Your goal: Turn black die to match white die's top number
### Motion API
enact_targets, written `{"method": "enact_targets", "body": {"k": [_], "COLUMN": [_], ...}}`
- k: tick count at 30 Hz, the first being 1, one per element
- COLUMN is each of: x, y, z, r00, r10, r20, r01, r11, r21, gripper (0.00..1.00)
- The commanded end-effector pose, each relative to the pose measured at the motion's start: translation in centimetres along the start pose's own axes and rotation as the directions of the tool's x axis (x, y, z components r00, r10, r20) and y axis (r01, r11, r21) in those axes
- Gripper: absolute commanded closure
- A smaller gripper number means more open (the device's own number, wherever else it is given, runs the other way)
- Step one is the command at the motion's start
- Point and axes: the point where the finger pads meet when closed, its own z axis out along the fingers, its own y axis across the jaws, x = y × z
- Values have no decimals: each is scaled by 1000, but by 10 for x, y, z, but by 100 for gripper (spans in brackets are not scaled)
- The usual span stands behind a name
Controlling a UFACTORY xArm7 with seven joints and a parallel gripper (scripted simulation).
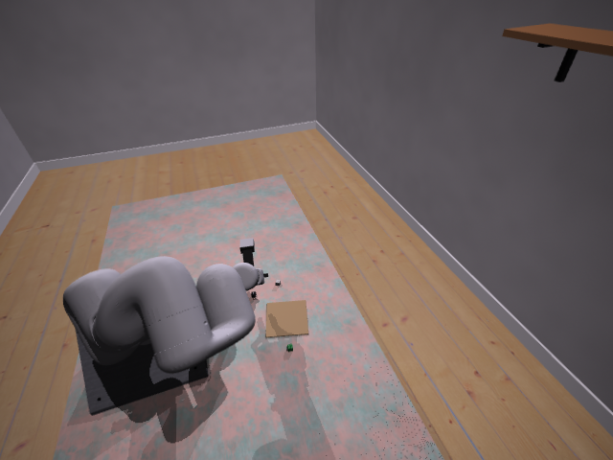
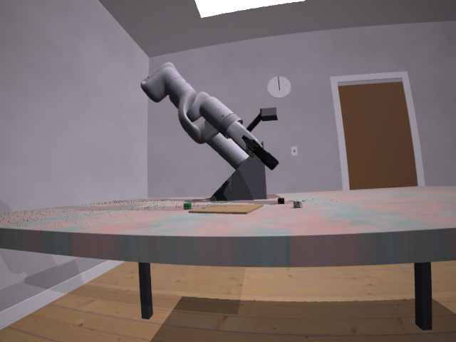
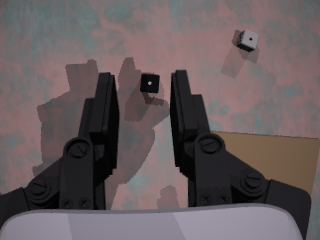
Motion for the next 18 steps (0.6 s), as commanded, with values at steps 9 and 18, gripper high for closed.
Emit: {"method": "enact_targets", "body": {"k": [9,18], "x": [16,28], "y": [1,0], "z": [6,8], "r00": [957,892], "r10": [7,10], "r20": [290,451], "r01": [0,-1], "r11": [1000,1000], "r21": [-24,-21], "gripper": [69,69]}}
